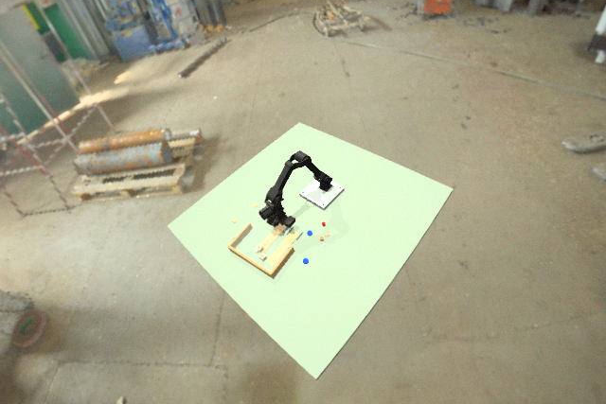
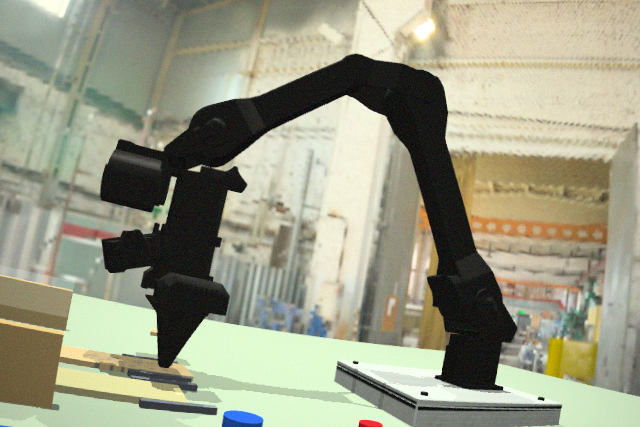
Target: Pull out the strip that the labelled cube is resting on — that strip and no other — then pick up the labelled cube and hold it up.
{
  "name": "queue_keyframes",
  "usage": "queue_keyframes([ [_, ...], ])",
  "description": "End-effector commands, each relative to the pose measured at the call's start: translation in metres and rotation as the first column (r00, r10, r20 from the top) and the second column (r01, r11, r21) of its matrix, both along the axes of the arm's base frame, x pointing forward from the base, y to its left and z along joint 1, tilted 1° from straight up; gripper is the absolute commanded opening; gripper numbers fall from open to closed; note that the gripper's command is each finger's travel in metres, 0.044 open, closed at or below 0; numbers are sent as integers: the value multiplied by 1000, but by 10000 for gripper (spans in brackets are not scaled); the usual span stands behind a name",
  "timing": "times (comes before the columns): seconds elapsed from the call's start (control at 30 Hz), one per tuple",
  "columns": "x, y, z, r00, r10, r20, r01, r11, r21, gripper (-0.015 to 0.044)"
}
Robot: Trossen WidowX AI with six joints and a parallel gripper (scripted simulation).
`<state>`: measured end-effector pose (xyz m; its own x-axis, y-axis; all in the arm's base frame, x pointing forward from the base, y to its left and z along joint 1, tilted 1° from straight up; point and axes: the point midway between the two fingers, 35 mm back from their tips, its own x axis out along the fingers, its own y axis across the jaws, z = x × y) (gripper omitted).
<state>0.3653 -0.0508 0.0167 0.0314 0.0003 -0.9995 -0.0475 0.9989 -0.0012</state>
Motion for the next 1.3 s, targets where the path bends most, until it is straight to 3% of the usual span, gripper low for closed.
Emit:
queue_keyframes([
  [0.0, -9, 0, -4, 1000, 3, -15, -3, 1000, -1, 0],
  [1.27, -68, -5, -7, 1000, 3, -20, -3, 1000, -1, 0],
])
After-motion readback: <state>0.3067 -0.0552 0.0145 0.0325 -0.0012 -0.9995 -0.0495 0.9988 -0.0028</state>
